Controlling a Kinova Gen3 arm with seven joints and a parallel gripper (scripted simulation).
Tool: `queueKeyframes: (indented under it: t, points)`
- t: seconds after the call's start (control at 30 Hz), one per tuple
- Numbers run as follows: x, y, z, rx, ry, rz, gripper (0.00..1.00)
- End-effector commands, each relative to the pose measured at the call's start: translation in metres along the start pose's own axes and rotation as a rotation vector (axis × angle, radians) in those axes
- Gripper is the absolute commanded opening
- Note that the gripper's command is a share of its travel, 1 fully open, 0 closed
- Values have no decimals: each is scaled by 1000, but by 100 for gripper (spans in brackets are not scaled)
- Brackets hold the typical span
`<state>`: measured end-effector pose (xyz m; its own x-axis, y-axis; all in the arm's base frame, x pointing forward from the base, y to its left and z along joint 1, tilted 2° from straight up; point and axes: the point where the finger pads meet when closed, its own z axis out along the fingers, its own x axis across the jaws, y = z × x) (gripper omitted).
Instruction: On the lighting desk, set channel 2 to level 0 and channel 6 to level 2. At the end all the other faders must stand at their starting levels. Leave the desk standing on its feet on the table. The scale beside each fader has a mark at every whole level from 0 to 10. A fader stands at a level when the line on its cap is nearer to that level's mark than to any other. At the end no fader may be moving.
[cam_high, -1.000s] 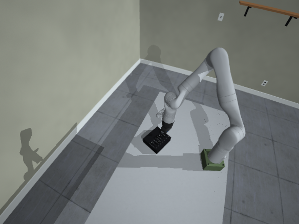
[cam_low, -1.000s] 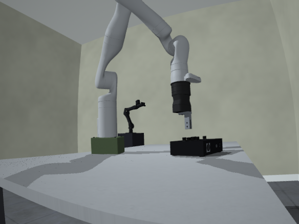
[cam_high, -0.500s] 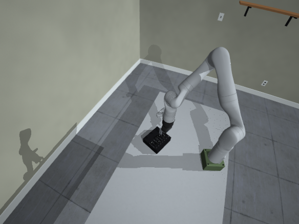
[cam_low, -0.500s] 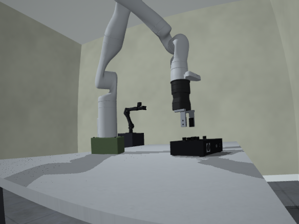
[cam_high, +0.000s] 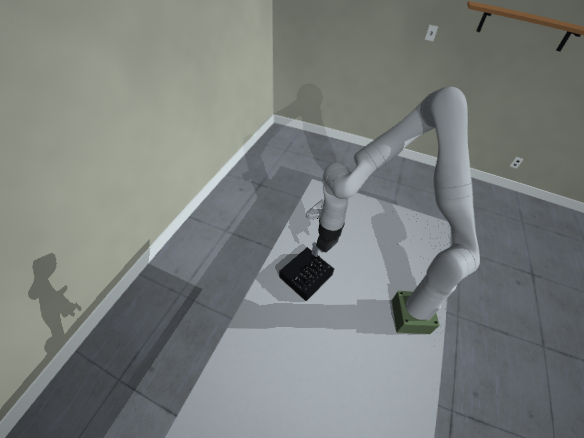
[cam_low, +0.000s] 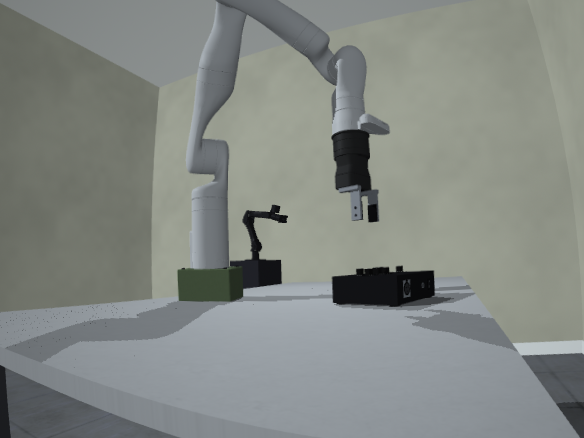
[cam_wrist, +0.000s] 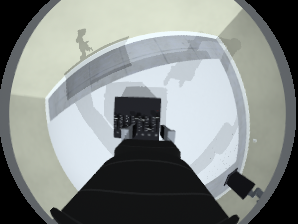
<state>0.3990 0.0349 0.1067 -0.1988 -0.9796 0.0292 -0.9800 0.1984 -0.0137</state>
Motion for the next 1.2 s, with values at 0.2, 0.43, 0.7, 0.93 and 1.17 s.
queueKeyframes:
  t: [0.2, 0.43, 0.7, 0.93, 1.17]
  points:
    - [4, -5, -22, 12, 2, 9, 100]
    - [4, -5, -22, 12, 2, 9, 100]
    - [4, -5, -22, 12, 2, 9, 100]
    - [4, -5, -22, 12, 2, 9, 100]
    - [4, -5, -22, 12, 2, 9, 100]
